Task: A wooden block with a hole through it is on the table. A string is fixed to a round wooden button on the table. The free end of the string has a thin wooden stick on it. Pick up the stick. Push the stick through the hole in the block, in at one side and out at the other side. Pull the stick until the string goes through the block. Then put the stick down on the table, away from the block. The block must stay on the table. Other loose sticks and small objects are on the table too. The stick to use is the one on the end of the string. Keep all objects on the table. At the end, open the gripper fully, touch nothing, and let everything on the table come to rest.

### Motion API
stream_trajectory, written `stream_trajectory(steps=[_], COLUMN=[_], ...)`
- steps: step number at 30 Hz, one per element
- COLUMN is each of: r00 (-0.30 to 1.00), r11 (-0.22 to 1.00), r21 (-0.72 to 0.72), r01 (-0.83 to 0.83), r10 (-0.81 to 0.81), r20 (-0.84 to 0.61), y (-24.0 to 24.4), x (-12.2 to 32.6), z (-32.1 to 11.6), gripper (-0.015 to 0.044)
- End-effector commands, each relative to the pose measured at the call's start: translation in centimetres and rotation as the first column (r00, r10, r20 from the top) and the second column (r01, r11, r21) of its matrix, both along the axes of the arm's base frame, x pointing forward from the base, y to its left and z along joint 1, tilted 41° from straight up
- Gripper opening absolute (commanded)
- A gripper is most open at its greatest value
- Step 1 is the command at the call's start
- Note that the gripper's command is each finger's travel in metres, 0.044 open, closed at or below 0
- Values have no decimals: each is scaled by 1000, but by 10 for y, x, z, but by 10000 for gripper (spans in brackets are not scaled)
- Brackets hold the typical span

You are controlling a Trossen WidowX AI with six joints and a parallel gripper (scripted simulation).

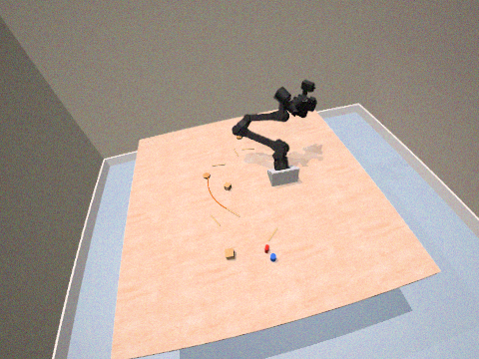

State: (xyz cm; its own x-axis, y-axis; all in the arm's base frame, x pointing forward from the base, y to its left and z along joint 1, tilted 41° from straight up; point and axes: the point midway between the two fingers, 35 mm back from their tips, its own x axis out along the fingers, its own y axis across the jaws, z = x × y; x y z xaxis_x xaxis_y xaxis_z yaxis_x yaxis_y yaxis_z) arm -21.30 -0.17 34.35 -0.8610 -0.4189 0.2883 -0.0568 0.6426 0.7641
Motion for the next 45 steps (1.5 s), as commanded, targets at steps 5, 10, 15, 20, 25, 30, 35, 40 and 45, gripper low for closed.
stream_trajectory(steps=[5,10,15,20,25,30,35,40,45], r00=[994,897,700,446,183,-75,-298,-475,-571], r11=[994,888,678,428,214,79,70,184,399], r21=[26,142,293,473,648,806,920,964,917], r01=[106,437,674,770,731,587,386,190,6], r10=[-106,-443,-713,-891,-976,-986,-934,-843,-751], r20=[-2,9,41,80,116,151,196,255,331], y=[21,98,177,248,304,344,360,352,329], x=[-8,-22,-12,20,71,138,214,290,358], z=[-1,-12,-31,-57,-87,-120,-155,-189,-223], gripper=[440,440,440,440,440,440,440,440,440])
